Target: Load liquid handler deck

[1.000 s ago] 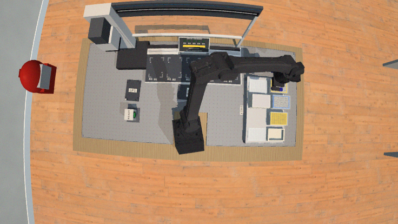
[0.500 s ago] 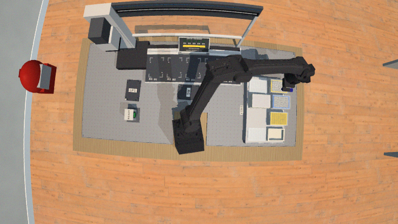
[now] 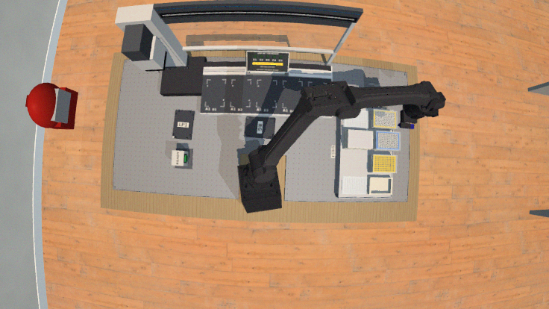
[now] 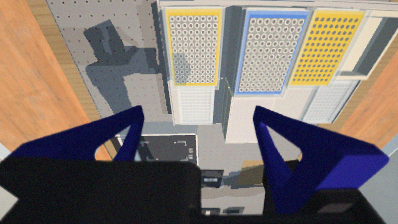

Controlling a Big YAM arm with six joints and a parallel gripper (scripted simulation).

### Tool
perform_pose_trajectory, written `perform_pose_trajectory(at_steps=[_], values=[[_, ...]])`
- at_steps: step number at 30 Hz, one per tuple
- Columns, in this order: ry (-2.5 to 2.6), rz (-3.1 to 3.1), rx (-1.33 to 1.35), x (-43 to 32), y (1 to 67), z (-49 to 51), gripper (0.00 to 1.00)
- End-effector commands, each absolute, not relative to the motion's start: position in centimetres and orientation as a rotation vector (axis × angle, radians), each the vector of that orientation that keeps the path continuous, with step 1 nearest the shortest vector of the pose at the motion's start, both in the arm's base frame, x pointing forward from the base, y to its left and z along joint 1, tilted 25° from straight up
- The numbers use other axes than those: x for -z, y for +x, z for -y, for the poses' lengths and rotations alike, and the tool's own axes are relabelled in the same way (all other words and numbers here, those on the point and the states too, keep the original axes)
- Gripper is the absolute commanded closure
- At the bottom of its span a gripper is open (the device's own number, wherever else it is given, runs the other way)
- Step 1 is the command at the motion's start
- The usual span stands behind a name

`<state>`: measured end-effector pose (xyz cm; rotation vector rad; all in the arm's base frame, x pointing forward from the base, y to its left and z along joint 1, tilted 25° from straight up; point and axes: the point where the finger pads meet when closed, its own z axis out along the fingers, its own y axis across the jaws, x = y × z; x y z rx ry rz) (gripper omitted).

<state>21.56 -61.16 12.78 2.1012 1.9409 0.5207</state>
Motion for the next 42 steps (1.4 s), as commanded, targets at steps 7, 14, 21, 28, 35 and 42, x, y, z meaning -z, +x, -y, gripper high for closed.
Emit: perform_pose_trajectory(at_steps=[7, 14, 21, 28, 35, 42], values=[[2.039, -1.91, -0.449, -16.9, 21.1, 63.5, 0.0], [2.039, -1.91, -0.449, -16.9, 21.1, 63.5, 0.0], [2.039, -1.91, -0.449, -16.9, 21.1, 63.5, 0.0], [2.039, -1.91, -0.449, -16.9, 21.1, 63.5, 0.0], [2.039, -1.91, -0.449, -16.9, 21.1, 63.5, 0.0], [2.039, -1.91, -0.449, -16.9, 21.1, 63.5, 0.0]])
